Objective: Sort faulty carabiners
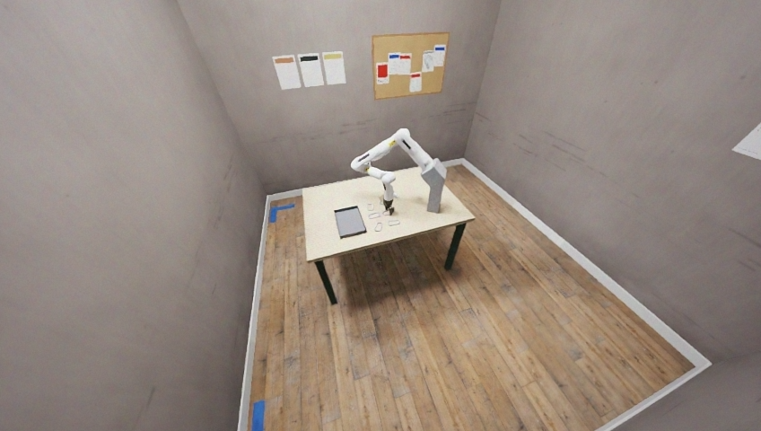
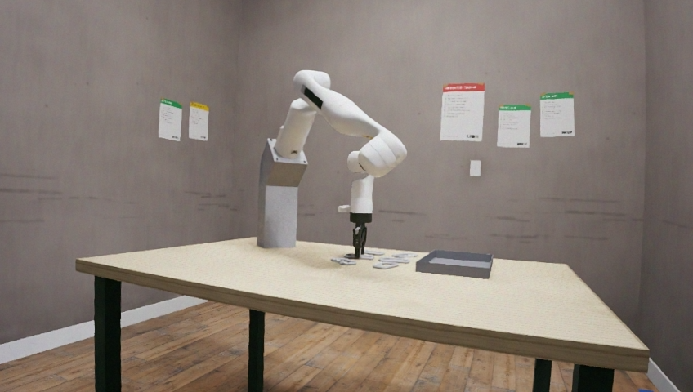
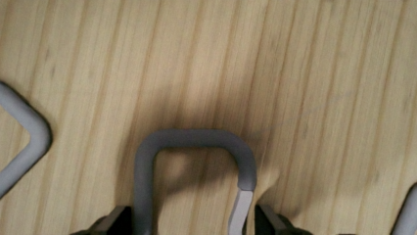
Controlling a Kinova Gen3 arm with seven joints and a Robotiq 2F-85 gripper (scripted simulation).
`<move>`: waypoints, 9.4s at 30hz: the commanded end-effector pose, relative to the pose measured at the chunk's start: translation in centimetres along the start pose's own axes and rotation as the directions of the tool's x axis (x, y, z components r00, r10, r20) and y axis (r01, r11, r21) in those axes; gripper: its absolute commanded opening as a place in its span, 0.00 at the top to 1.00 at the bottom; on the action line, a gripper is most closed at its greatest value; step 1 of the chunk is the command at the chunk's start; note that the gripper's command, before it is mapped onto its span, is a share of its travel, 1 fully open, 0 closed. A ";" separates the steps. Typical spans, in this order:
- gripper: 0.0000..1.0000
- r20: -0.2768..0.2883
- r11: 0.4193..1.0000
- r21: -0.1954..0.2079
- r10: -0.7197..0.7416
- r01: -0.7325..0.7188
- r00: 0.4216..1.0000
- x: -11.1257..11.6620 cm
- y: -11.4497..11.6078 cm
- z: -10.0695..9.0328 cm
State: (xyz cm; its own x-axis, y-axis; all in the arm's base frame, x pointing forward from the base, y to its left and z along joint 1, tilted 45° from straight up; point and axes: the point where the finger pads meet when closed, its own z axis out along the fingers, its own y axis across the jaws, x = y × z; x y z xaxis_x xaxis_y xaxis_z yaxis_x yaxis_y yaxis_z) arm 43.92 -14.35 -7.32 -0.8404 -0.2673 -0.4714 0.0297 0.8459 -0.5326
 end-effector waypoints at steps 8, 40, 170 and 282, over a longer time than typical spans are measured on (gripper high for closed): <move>0.25 0.001 1.000 0.000 0.000 0.000 1.000 0.0 0.0 0.0; 0.33 0.001 1.000 0.000 -0.001 0.001 1.000 0.0 0.0 -0.1; 0.45 0.003 1.000 0.000 -0.006 0.006 1.000 -0.1 -0.1 -0.4; 0.00 -0.011 1.000 0.008 0.007 -0.007 1.000 0.6 -0.5 -8.2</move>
State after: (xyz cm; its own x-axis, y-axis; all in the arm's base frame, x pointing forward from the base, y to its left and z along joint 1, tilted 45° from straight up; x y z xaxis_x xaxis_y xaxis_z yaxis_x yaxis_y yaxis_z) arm 39.12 -10.56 -1.35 -0.8414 -0.2670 -0.4699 0.0303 0.8448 -0.5343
